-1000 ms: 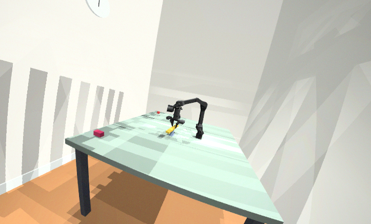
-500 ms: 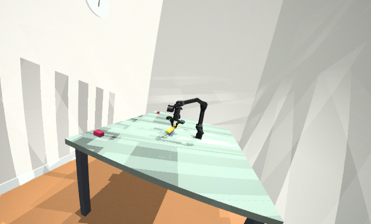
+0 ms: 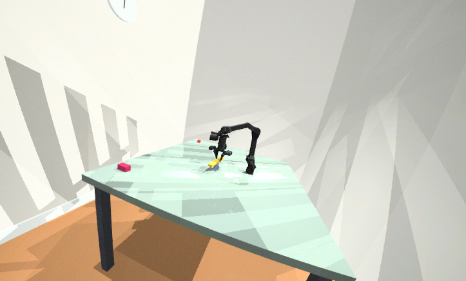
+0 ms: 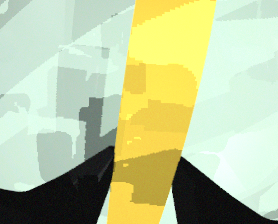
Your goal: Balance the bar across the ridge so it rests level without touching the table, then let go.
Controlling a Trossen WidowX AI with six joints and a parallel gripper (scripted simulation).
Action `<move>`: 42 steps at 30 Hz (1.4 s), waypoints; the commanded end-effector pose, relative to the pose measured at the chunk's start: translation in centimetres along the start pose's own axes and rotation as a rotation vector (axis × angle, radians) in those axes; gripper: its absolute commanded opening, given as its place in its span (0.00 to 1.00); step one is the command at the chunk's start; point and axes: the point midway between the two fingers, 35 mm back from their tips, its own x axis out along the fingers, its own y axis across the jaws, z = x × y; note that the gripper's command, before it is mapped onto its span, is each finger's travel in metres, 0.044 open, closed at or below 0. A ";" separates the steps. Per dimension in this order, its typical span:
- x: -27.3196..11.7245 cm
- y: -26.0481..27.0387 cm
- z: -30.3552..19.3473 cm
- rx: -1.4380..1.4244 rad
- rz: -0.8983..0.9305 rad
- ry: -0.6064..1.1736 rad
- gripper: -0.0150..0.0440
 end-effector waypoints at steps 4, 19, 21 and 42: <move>0.0 0.0 0.0 0.000 0.000 0.000 0.25; 0.0 0.0 0.0 0.000 0.000 0.000 0.54; 0.0 0.0 0.0 0.000 0.000 0.000 0.54; 0.0 0.0 0.0 0.000 0.000 0.000 0.54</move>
